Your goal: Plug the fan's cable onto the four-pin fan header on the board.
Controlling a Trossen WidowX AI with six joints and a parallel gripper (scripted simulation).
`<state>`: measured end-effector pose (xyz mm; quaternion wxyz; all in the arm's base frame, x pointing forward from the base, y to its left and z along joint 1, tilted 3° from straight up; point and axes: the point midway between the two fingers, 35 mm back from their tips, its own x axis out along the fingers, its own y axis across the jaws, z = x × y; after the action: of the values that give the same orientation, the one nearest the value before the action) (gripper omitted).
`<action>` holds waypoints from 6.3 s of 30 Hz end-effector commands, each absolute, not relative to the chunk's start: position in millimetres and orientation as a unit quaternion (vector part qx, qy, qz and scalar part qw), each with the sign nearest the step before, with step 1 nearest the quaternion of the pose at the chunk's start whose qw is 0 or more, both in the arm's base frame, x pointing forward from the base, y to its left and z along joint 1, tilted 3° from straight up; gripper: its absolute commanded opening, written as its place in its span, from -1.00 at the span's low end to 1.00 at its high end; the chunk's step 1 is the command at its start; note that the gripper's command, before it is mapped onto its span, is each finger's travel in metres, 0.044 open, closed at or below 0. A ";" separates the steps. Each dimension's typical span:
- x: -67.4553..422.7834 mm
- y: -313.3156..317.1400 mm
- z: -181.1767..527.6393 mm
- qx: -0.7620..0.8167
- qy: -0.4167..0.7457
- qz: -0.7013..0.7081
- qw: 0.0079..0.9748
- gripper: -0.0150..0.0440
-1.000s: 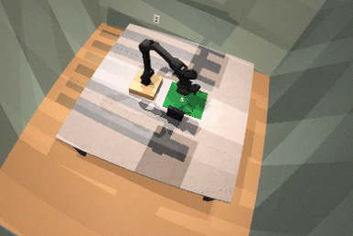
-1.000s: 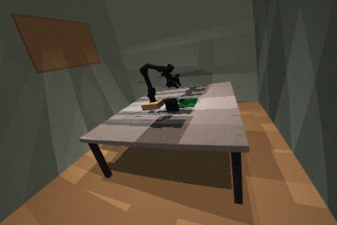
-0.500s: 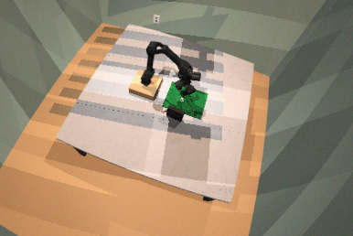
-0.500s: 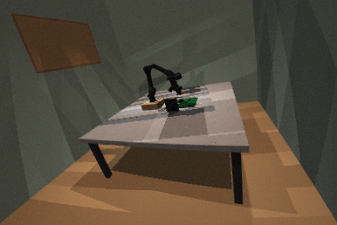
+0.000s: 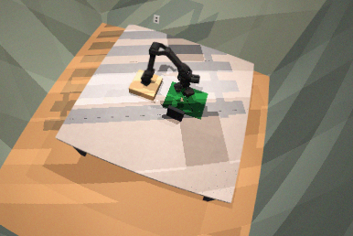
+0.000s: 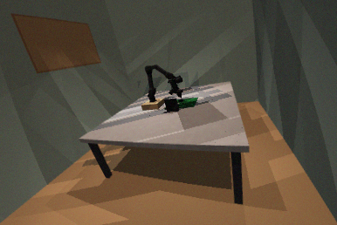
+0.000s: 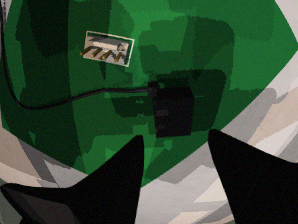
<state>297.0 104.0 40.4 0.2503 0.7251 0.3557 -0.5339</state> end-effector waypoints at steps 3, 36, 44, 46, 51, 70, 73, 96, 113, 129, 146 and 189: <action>296.1 104.9 31.0 0.725 0.356 -0.536 0.247 0.22; 297.8 107.0 -0.3 0.725 0.356 -0.534 0.250 -0.14; 297.8 107.0 -0.3 0.725 0.356 -0.534 0.250 -0.38; 297.8 107.0 -0.3 0.725 0.356 -0.534 0.250 -0.43; 298.7 106.6 10.5 0.725 0.356 -0.534 0.249 -0.49; 295.1 102.4 69.2 0.725 0.356 -0.536 0.247 -0.49; 295.0 102.4 69.7 0.724 0.358 -0.535 0.250 -0.49; 300.7 108.3 70.9 0.542 0.534 -0.408 0.505 -0.49; 304.3 112.9 72.1 0.344 0.637 -0.269 0.635 -0.49; 305.2 114.5 70.2 0.254 0.663 -0.216 0.670 -0.49; 300.8 111.0 47.0 0.201 0.612 -0.291 0.707 -0.49; 294.0 109.6 23.3 0.096 0.395 -0.393 0.825 -0.49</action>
<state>296.1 110.3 25.5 0.8157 0.1057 0.4158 -0.3880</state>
